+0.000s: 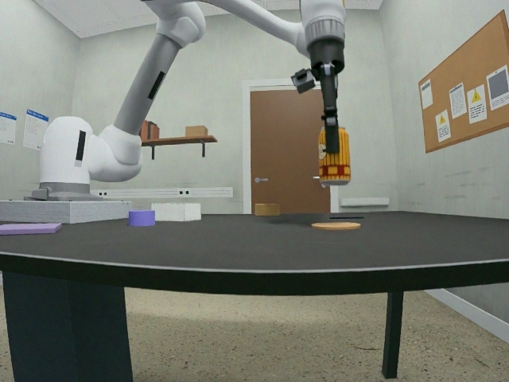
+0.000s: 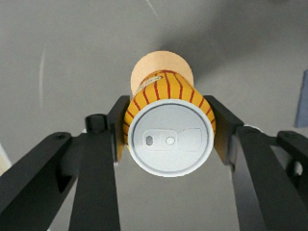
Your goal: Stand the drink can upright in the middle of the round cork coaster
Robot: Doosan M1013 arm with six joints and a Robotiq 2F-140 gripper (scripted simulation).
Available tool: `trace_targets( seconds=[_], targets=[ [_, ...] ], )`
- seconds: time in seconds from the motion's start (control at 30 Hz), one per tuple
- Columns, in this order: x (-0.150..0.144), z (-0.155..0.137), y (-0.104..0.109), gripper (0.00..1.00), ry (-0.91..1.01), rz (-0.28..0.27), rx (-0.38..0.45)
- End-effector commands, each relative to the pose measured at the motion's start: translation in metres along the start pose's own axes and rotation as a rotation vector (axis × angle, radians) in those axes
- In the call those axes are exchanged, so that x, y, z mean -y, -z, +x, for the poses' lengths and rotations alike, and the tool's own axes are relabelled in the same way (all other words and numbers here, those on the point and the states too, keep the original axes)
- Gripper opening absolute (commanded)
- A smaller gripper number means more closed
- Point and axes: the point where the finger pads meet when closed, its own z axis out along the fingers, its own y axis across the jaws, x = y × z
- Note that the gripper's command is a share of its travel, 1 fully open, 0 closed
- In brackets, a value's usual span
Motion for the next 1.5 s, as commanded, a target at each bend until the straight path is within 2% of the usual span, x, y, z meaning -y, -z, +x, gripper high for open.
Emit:
trace_targets(
  seconds=[0.0, 0.1, 0.17, 0.4, 0.77, 1.23, 1.27, 1.47],
  targets=[
    [0.000, 0.000, -0.030, 0.10, 0.000, 0.000, 0.001],
    [0.000, 0.000, -0.055, 0.10, 0.000, 0.000, 0.001],
    [0.000, 0.000, -0.060, 0.10, 0.000, 0.000, 0.001],
    [0.000, 0.000, -0.062, 0.10, 0.000, 0.000, 0.001],
    [0.000, -0.001, -0.076, 0.10, 0.000, 0.000, 0.001],
    [0.000, -0.001, -0.076, 0.10, 0.000, 0.000, 0.001],
    [0.000, -0.001, -0.076, 1.00, 0.000, 0.000, 0.001],
    [0.000, -0.001, -0.076, 1.00, 0.000, 0.000, 0.001]
  ],
)
